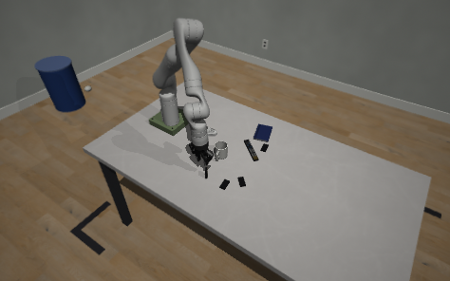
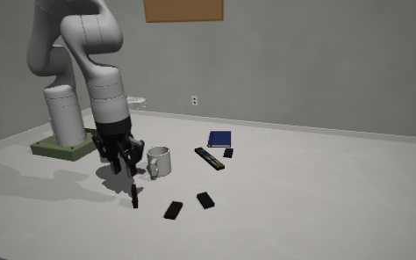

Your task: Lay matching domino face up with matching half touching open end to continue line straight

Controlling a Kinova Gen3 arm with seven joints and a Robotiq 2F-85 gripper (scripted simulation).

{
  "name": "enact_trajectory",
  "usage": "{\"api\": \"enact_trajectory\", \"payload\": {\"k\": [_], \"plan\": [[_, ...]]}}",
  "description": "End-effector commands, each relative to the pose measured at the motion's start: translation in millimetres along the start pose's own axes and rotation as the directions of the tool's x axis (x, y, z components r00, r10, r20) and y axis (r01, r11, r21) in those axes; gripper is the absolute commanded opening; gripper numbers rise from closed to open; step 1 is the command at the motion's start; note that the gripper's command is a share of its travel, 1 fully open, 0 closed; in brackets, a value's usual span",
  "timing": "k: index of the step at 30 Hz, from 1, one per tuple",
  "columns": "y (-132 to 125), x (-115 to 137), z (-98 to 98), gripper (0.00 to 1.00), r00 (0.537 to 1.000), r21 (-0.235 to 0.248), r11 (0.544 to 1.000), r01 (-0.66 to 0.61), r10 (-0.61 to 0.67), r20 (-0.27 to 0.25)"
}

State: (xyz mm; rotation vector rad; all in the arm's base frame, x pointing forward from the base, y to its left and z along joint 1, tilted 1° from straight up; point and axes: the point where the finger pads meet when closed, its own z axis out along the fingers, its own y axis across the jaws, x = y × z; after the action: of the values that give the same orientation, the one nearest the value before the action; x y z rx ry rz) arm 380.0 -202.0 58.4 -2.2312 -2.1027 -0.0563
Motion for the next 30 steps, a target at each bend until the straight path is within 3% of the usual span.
{"api": "enact_trajectory", "payload": {"k": [1,11,13,27,30], "plan": [[3.0,-0.4,-1.1,0.49,0.983,0.009,0.984,-0.18,0.18,0.023],[10.2,-1.0,-4.3,0.49,0.872,-0.018,0.873,-0.488,0.488,0.041],[10.2,-1.0,-4.3,0.49,0.872,-0.018,0.873,-0.488,0.488,0.041],[19.0,-1.3,-9.5,0.49,0.688,-0.058,0.689,-0.722,0.724,0.04],[19.4,-1.4,-9.8,0.49,0.678,-0.06,0.679,-0.731,0.734,0.039]]}}
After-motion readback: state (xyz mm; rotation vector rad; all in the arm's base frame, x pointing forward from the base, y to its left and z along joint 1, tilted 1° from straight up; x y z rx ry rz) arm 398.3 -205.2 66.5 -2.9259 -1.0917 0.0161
